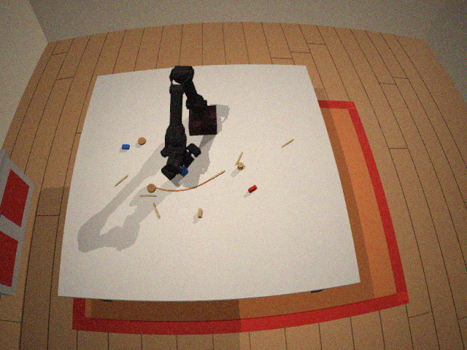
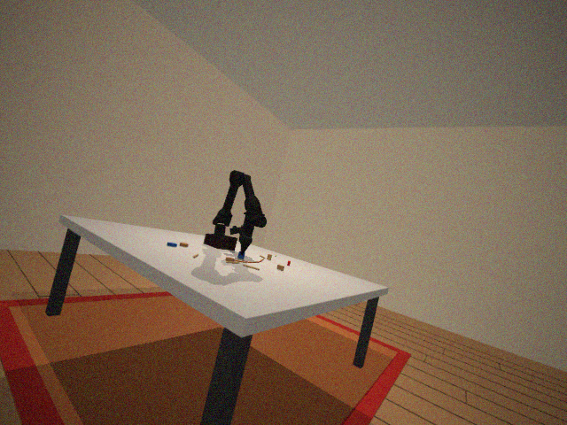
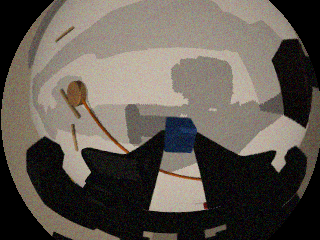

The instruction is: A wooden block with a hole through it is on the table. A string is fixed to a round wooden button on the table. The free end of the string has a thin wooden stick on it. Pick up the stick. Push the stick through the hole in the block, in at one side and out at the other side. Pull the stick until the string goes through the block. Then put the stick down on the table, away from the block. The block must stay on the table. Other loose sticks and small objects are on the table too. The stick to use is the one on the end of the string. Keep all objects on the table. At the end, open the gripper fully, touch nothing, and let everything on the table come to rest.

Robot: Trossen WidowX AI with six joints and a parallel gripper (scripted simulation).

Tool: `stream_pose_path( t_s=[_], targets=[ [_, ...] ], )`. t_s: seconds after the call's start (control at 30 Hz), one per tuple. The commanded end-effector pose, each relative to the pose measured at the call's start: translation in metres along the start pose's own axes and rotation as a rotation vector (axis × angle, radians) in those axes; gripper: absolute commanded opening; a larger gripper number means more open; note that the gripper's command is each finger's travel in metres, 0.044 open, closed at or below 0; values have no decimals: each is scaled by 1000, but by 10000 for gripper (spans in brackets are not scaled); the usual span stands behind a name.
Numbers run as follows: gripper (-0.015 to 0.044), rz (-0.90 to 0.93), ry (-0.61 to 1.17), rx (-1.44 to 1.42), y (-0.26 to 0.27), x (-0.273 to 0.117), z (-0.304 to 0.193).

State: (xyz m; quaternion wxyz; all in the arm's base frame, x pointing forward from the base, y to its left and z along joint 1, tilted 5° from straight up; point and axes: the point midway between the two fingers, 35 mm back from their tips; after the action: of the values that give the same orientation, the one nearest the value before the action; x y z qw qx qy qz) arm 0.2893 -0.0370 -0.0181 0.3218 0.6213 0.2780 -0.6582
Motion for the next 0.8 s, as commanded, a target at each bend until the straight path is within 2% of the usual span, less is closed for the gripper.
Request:
stream_pose_path(
  t_s=[0.0,0.77],
  targets=[
    [0,0,0,0,0,-2,0],
    [0,-4,27,1,0,-14,2]
  ],
)
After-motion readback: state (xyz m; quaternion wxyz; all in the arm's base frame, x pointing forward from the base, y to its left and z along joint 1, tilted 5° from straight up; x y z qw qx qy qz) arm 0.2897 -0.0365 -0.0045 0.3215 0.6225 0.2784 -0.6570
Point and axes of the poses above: the point midway between the two fingers, 35 mm back from their tips, its own x axis out along the fingers, its own y axis across the jaws, z = x × y, and after that the axes turned 2 degrees about x, right-handed
